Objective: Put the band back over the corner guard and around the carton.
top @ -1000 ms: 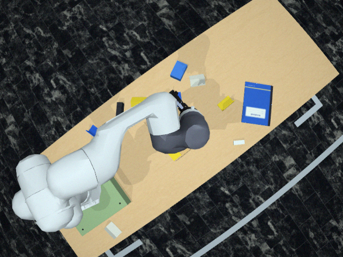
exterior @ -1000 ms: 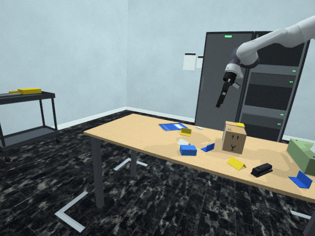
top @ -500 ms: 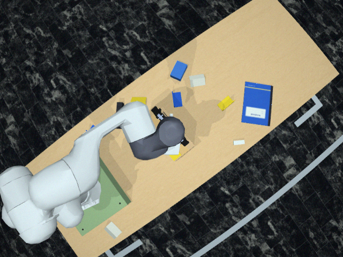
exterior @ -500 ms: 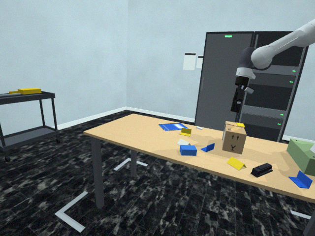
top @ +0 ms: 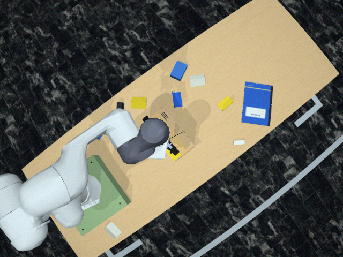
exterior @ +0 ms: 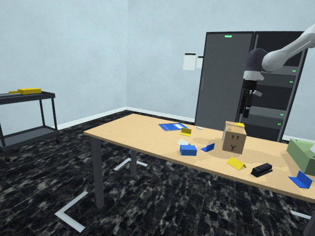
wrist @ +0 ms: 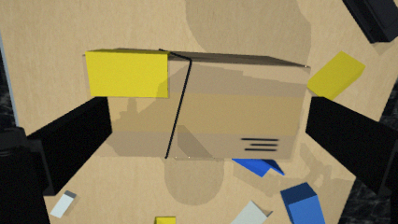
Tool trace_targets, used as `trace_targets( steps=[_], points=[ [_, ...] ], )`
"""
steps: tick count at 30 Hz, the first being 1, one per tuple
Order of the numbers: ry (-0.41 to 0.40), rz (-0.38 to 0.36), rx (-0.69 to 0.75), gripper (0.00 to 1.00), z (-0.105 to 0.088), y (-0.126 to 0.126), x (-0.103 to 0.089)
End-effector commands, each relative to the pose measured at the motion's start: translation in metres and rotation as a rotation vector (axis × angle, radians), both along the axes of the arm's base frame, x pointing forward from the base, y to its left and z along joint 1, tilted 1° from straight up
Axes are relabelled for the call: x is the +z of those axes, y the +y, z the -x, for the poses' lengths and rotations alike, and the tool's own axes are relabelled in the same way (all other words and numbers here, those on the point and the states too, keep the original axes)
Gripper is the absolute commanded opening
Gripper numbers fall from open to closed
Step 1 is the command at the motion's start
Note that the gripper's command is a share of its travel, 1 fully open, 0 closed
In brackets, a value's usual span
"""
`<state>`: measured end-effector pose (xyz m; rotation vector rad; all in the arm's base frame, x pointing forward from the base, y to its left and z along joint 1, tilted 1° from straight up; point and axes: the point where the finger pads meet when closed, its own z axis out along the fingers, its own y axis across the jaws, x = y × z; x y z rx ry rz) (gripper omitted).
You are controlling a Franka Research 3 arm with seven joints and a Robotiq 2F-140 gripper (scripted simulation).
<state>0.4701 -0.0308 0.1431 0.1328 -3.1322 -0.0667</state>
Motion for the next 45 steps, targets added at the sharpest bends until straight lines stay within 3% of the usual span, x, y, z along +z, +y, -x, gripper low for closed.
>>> trace_targets(
  steps=[1, 40, 45],
  points=[
    [0.001, 0.035, -0.058, 1.0, 0.006, -0.005, -0.001],
    [0.005, 0.052, -0.057, 1.0, 0.015, -0.007, -0.004],
    [0.008, 0.053, -0.223, 1.0, 0.015, -0.014, -0.026]
  ],
)
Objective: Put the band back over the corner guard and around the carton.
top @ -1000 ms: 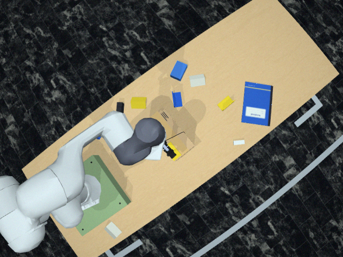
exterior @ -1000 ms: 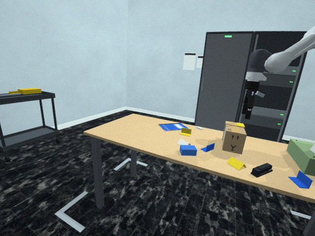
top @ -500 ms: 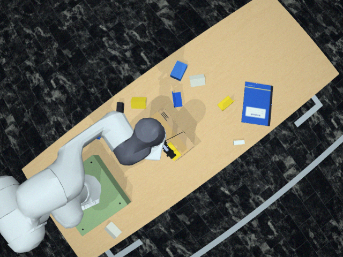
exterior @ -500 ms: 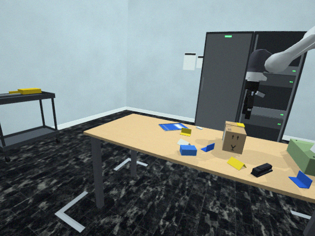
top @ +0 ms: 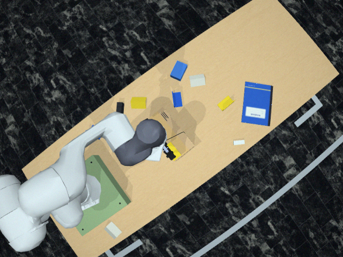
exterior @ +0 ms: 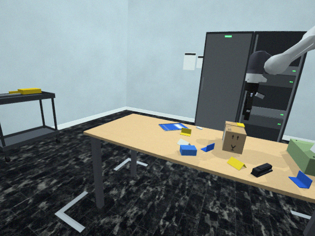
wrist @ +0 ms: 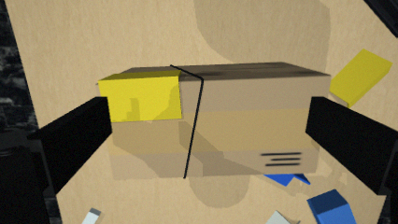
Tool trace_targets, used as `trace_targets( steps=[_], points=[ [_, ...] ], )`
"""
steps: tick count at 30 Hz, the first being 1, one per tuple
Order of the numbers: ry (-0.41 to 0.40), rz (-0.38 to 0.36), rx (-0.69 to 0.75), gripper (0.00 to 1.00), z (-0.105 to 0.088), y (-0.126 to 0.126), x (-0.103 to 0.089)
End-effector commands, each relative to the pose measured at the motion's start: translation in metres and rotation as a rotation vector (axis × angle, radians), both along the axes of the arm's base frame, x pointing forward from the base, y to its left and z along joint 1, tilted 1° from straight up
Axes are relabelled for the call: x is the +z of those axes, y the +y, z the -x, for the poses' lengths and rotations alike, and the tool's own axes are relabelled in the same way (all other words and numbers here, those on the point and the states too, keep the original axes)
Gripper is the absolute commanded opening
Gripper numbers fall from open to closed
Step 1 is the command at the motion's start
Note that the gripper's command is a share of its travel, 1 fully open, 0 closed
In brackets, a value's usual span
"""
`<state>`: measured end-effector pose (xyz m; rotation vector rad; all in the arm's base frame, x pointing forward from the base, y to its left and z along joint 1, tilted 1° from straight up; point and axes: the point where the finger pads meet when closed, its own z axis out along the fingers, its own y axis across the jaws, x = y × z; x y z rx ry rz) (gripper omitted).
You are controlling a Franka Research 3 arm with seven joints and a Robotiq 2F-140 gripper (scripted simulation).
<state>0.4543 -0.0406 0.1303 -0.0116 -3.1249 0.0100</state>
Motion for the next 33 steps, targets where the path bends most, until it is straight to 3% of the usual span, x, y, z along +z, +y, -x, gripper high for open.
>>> trace_targets(
  steps=[1, 3, 4, 33],
  points=[
    [-0.006, 0.005, -0.16, 1.0, -0.0006, -0.0055, -0.0173],
    [-0.006, 0.005, -0.176, 1.0, -0.0005, -0.0062, -0.0195],
    [-0.006, 0.005, -0.176, 0.18, -0.0005, -0.0062, -0.0195],
    [-0.006, 0.005, -0.176, 0.18, -0.0005, -0.0062, -0.0195]
  ],
)
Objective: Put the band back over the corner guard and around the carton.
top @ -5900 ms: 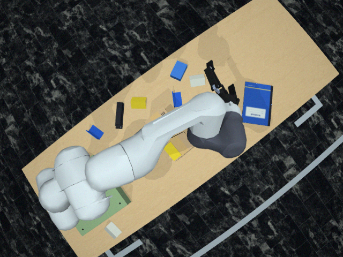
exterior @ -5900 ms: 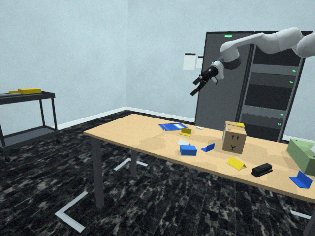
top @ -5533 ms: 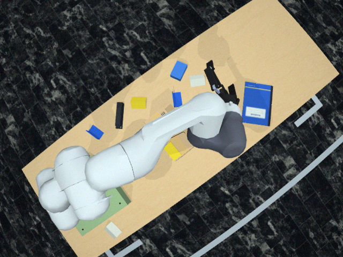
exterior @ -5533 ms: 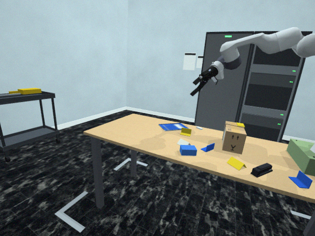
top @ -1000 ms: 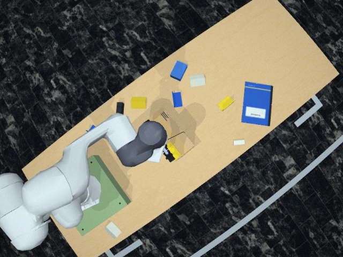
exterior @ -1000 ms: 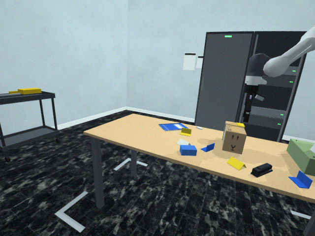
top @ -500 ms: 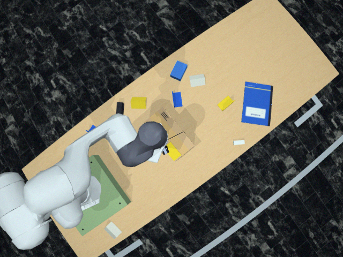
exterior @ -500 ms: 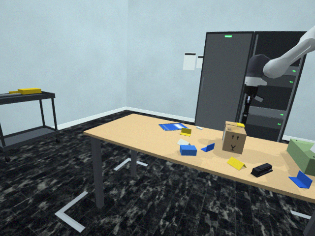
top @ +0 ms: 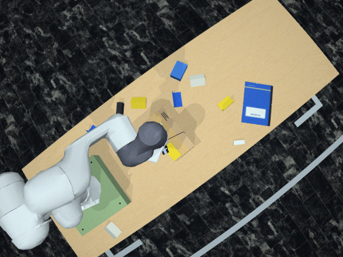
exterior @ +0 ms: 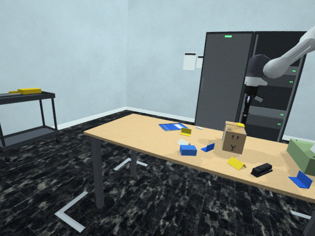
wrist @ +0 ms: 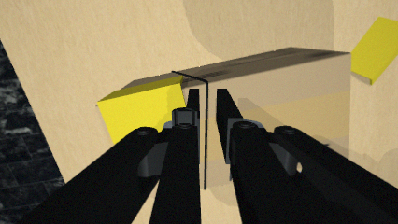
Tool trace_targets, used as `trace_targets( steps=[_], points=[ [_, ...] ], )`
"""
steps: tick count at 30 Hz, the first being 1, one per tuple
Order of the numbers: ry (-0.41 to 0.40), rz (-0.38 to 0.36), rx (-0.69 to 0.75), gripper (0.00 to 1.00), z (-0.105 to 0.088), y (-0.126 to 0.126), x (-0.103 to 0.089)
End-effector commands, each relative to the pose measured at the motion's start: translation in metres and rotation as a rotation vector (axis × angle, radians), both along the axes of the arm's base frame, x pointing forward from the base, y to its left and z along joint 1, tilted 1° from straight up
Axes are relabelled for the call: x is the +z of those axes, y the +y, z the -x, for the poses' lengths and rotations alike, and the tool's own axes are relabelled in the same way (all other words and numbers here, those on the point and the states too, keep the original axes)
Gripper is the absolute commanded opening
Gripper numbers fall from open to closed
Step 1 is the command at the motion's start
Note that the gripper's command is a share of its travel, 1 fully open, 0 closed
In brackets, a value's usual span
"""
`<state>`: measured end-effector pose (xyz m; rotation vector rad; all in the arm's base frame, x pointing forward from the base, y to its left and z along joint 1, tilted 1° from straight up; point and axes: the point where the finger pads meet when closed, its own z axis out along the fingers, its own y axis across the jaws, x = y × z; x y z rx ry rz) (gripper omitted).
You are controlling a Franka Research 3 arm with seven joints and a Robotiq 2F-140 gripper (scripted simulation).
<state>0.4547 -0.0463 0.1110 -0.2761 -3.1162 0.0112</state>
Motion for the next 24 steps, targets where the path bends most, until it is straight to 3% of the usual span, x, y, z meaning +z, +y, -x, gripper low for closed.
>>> trace_targets(
  steps=[1, 24],
  points=[
    [-0.001, 0.003, -0.007, 0.18, -0.0002, -0.0005, -0.0002],
    [-0.002, 0.003, -0.007, 0.18, -0.0003, -0.0004, -0.0045]
  ],
)
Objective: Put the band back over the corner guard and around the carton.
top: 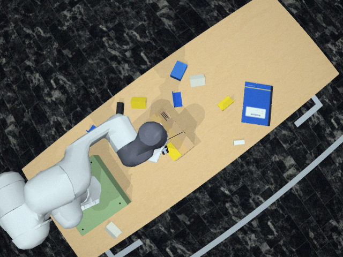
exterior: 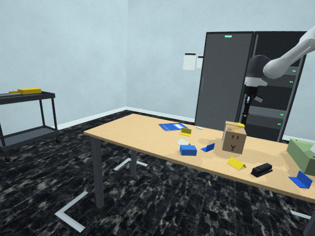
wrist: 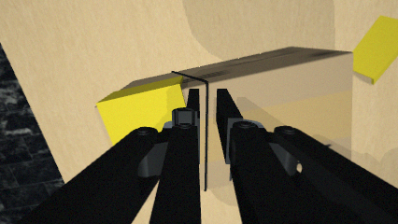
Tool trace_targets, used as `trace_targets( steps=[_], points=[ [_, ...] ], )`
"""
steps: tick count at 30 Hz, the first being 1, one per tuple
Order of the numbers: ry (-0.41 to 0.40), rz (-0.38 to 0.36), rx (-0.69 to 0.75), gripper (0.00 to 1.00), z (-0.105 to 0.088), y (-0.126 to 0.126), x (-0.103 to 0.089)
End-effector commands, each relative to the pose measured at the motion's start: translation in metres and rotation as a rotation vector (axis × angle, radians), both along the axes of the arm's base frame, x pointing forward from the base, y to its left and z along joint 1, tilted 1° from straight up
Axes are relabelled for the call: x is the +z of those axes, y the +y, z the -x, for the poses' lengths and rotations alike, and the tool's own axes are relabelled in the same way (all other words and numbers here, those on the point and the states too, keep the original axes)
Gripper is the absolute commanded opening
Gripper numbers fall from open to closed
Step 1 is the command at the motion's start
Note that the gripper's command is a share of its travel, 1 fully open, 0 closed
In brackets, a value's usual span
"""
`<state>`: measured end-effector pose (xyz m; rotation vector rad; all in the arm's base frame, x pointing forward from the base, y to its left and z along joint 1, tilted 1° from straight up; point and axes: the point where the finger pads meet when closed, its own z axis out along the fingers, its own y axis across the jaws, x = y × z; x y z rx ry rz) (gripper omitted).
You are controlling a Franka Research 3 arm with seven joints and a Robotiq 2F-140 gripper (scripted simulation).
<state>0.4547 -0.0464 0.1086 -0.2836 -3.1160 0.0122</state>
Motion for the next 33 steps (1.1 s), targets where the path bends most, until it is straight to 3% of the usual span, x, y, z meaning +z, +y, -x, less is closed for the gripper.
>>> trace_targets(
  steps=[1, 33],
  points=[
    [-0.001, 0.002, -0.002, 0.18, 0.0, 0.0, -0.003],
    [-0.001, 0.002, -0.002, 0.18, -0.001, 0.0, -0.021]
  ],
)
